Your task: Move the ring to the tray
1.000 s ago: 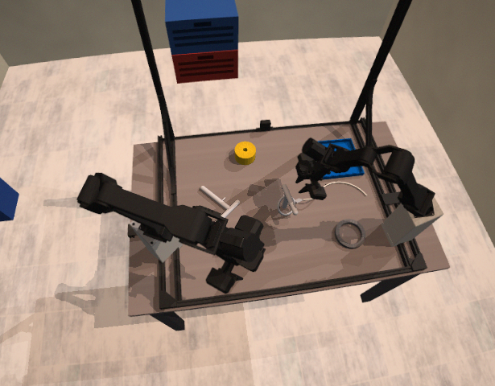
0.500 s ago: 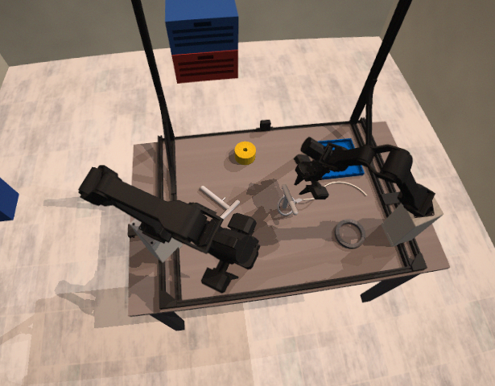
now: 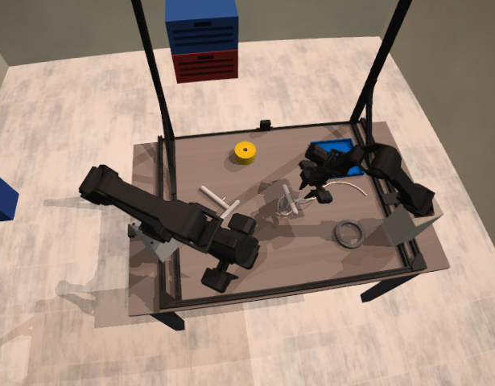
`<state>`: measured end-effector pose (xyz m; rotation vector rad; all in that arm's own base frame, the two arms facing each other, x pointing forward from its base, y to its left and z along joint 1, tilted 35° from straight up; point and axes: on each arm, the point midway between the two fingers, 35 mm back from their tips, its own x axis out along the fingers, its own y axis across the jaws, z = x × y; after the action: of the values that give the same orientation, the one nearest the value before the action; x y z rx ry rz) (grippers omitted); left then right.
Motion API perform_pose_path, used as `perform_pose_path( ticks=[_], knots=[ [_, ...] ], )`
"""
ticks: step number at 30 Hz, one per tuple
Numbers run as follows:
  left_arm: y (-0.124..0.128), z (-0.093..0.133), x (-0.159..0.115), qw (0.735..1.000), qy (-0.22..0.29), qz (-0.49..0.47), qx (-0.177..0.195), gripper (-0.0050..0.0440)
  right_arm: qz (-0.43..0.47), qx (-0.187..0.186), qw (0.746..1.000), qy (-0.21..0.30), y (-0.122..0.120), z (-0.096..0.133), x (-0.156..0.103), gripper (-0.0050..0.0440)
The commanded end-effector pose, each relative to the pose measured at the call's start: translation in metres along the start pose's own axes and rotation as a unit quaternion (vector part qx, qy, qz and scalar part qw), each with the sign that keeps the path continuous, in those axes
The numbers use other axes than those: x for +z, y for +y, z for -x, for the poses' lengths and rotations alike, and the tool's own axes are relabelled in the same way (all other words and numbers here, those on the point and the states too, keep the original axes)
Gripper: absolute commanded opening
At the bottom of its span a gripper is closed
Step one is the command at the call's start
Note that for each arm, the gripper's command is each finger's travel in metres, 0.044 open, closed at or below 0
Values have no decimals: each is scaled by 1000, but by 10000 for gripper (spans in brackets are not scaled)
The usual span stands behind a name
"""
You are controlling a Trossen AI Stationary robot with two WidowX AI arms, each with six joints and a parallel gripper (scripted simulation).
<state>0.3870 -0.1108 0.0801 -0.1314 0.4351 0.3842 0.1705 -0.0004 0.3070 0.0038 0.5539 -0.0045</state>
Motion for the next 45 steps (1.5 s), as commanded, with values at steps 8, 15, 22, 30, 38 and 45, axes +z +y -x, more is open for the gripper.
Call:
perform_pose_path(
  ticks=[8, 15, 22, 30, 38, 45],
  knots=[
    [-1, -16, -15, 1000, -7, 7, -4, 200, 2, 2, 1000, 0, 0, 1, 0, 400],
    [-2, -28, -15, 1000, -7, 7, -4, 200, 2, 2, 1000, 0, 0, 1, 0, 400],
    [-2, -36, -15, 1000, -7, 7, -4, 200, 2, 2, 1000, 0, 0, 1, 0, 400],
    [-2, -49, -15, 1000, -7, 7, -4, 200, 2, 2, 1000, 0, 0, 1, 0, 400],
    [-1, -58, -15, 1000, -7, 6, -4, 200, 2, 2, 1000, 0, 0, 1, 0, 400],
    [-1, -56, -12, 1000, -10, 10, -4, 169, 2, 2, 1000, 0, 0, 1, 0, 400]
  ],
)
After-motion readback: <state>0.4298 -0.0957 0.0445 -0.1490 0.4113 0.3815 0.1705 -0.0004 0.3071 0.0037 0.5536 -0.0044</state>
